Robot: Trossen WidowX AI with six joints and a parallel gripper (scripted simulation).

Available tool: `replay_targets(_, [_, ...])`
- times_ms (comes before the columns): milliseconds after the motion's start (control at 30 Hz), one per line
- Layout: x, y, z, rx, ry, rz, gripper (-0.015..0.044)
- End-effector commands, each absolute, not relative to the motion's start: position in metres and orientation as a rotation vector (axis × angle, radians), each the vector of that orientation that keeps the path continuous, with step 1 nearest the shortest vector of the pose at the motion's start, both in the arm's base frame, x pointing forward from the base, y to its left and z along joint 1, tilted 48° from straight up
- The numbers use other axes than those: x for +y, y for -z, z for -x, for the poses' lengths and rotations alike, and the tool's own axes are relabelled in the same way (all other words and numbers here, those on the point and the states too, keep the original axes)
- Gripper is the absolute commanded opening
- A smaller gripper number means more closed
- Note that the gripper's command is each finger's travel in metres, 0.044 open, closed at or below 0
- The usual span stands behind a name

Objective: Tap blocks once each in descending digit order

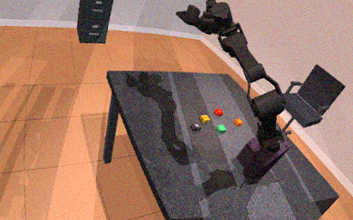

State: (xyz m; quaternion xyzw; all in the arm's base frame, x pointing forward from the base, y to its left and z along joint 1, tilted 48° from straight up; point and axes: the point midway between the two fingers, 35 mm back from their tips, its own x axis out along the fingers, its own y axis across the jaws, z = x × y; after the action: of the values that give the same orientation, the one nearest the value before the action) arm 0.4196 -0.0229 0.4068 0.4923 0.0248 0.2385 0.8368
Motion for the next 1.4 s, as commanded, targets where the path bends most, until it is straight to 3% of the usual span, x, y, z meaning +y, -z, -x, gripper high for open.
replay_targets(0, [-0.024, -0.404, -0.421, 0.056, -0.499, -1.038, 0.04])
replay_targets(400, [-0.095, -0.192, -0.461, 0.514, -0.169, -0.759, 0.04])
replay_targets(567, [-0.112, -0.084, -0.432, 0.825, -0.15, -0.648, 0.04])
replay_targets(800, [-0.106, 0.028, -0.351, 1.228, -0.334, -0.574, 0.04])
replay_targets(1000, [-0.084, 0.07, -0.277, 1.436, -0.626, -0.617, 0.04])
replay_targets(1367, [-0.082, 0.072, -0.271, 1.447, -0.654, -0.625, 0.04])
